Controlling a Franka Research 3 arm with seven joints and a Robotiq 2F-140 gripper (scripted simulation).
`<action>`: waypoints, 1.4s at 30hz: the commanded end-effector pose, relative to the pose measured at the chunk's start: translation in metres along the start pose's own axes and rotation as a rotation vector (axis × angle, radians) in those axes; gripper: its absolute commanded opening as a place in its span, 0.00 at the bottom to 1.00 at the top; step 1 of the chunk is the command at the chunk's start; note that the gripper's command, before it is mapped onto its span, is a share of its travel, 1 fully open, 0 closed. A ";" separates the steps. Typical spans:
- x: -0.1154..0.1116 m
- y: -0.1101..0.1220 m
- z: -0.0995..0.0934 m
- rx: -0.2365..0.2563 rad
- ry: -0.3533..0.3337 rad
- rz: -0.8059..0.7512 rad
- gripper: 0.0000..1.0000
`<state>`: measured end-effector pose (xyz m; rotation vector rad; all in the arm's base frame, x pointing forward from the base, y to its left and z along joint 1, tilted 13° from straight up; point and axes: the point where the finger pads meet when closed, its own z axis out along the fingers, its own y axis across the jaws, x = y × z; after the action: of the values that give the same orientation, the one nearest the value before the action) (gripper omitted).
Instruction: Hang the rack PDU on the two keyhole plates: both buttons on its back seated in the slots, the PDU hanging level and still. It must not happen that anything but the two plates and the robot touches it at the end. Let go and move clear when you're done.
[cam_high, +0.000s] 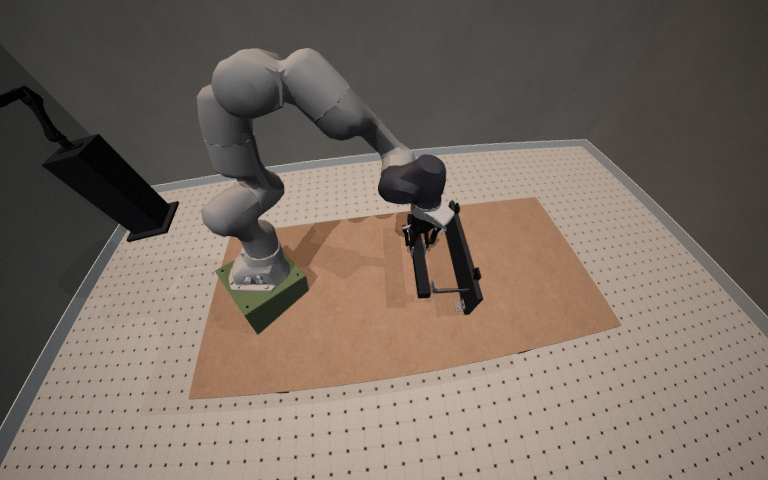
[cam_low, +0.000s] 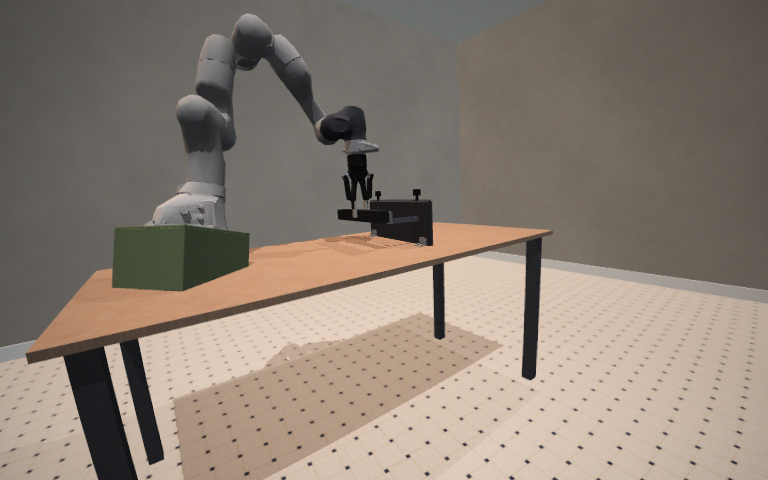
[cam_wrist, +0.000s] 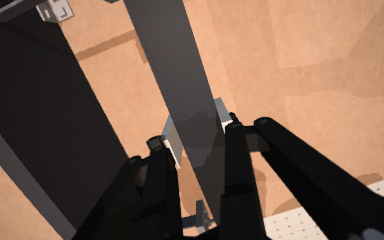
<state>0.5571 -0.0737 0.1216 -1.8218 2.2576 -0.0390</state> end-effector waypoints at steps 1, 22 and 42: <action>0.001 -0.002 -0.002 0.004 0.000 0.000 0.00; 0.001 0.002 0.000 -0.005 -0.007 0.003 0.00; 0.001 0.002 0.000 -0.005 -0.007 0.003 0.00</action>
<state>0.5541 -0.0726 0.1196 -1.8197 2.2589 -0.0232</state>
